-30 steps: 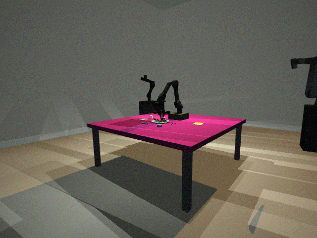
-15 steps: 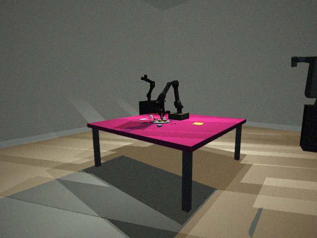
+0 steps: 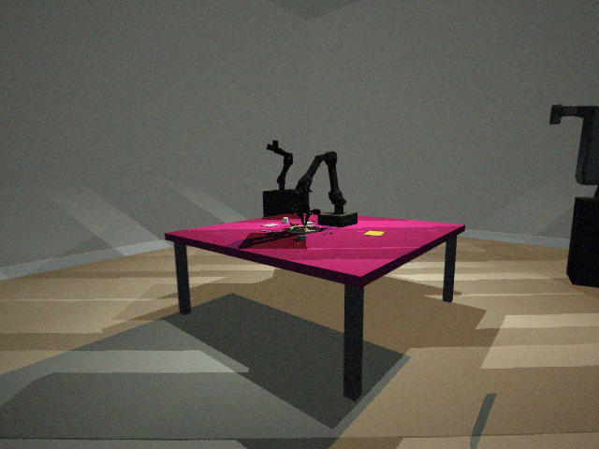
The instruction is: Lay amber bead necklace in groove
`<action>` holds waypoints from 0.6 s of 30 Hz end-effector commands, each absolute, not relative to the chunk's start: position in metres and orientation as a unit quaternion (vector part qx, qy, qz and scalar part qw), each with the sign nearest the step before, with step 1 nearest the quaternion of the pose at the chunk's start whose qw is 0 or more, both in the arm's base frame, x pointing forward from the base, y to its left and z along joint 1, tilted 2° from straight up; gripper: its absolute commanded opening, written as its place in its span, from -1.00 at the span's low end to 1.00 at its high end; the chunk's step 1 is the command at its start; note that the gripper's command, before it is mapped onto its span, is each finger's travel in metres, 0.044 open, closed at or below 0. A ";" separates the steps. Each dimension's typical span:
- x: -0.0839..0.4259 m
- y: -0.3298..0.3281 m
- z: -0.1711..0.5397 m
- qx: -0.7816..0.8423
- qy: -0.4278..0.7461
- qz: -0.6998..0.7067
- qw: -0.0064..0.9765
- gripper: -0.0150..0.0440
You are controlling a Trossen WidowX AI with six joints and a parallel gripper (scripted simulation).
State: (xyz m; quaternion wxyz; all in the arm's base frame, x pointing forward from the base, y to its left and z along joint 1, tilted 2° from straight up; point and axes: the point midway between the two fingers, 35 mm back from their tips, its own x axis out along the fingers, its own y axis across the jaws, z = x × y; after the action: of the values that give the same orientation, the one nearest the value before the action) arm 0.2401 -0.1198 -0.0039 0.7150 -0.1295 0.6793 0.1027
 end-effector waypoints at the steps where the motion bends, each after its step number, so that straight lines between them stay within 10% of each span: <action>1: 0.240 -0.119 -0.008 -0.130 0.678 0.106 0.715 -0.49; 18: 0.239 -0.120 -0.003 -0.129 0.680 0.104 0.714 1.00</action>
State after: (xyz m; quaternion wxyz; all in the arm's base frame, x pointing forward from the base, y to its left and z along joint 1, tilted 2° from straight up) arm 0.2391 -0.1196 -0.0033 0.7140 -0.1287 0.6804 0.1034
